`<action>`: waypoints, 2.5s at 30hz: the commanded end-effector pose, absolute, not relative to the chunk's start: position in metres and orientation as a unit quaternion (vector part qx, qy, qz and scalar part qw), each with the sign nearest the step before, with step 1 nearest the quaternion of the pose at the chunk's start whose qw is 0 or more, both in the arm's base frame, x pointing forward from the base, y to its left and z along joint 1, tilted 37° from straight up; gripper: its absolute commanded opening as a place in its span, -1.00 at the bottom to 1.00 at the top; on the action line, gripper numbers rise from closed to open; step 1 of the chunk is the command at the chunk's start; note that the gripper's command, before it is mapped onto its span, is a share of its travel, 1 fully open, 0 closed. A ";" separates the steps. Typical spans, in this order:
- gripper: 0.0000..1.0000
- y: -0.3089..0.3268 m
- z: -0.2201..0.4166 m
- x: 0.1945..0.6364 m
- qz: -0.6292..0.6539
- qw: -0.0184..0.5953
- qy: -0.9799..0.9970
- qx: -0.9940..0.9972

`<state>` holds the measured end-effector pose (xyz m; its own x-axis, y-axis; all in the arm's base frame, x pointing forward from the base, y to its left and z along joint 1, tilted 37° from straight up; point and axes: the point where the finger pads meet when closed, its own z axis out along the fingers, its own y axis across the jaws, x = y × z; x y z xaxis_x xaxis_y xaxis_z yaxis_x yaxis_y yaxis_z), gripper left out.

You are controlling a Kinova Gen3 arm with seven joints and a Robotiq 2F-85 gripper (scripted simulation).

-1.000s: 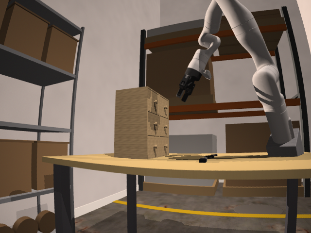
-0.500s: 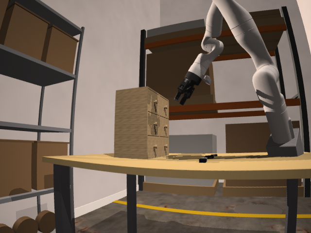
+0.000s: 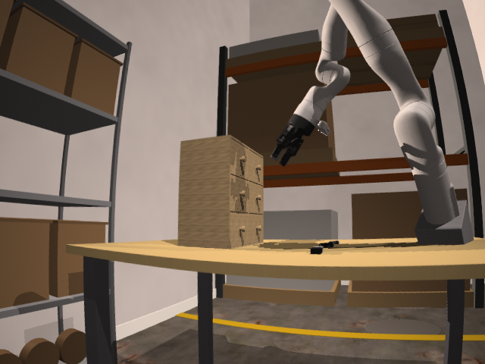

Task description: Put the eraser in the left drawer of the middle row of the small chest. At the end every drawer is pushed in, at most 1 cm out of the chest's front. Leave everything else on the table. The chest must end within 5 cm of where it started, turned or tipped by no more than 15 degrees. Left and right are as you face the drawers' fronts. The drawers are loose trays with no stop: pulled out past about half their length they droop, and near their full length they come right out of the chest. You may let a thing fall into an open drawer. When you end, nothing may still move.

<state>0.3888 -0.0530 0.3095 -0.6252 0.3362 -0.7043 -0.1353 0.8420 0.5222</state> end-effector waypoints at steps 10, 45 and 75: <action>-0.34 -0.053 0.309 0.389 0.275 0.429 0.858 0.059; -0.34 -0.041 0.296 0.414 0.275 0.429 0.858 0.059; -0.34 -0.012 0.265 0.473 0.275 0.429 0.858 0.059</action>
